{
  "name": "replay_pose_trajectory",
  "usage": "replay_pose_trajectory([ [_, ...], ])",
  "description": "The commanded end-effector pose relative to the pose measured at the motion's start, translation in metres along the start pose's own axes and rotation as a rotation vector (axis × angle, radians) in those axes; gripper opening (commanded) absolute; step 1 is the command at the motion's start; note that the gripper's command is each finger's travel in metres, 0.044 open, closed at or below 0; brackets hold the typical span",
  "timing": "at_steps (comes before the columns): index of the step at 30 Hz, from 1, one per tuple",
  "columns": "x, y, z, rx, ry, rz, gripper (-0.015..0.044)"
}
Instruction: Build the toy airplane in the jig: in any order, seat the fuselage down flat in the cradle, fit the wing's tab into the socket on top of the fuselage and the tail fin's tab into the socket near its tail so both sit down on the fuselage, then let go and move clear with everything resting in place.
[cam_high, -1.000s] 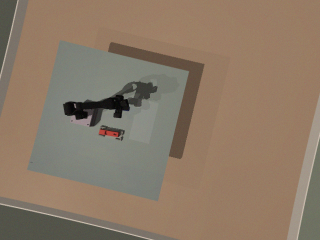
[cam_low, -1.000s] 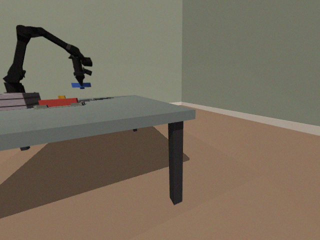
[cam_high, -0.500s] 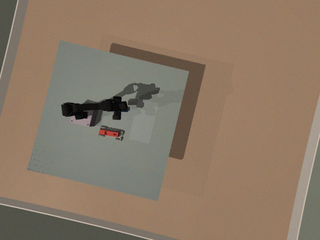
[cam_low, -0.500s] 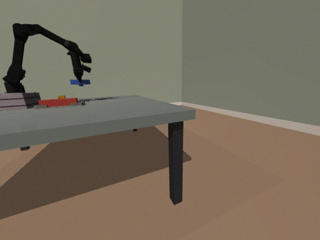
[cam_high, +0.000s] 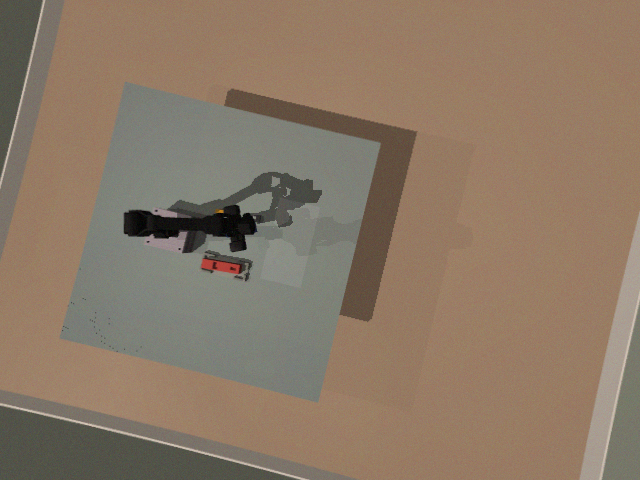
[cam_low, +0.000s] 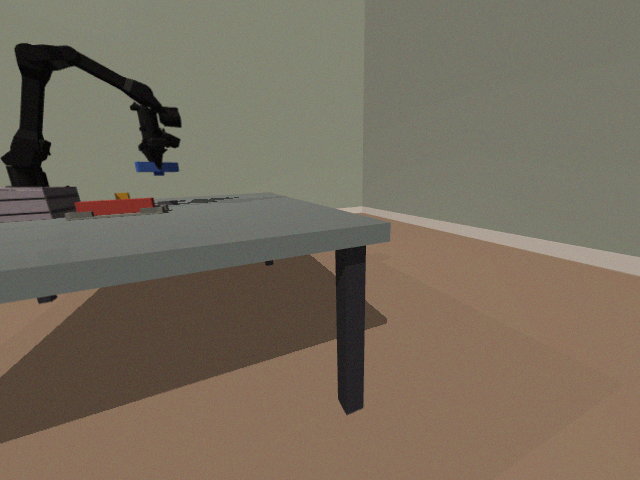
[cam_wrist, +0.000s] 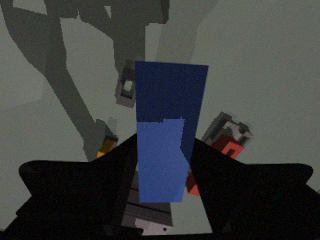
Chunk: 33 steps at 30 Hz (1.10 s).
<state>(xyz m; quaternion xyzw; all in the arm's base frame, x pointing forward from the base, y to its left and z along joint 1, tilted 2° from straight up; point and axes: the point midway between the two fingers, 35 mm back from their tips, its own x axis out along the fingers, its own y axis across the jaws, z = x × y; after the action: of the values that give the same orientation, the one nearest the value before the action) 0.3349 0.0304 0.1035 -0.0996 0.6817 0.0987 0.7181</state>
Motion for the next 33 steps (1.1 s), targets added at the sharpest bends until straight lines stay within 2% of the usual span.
replay_pose_trajectory([
  [1,0.0,-0.01,-0.006,-0.059,-0.007,0.001,0.0],
  [33,0.016,-0.088,-0.074,-0.562,0.0,-0.004,0.0],
])
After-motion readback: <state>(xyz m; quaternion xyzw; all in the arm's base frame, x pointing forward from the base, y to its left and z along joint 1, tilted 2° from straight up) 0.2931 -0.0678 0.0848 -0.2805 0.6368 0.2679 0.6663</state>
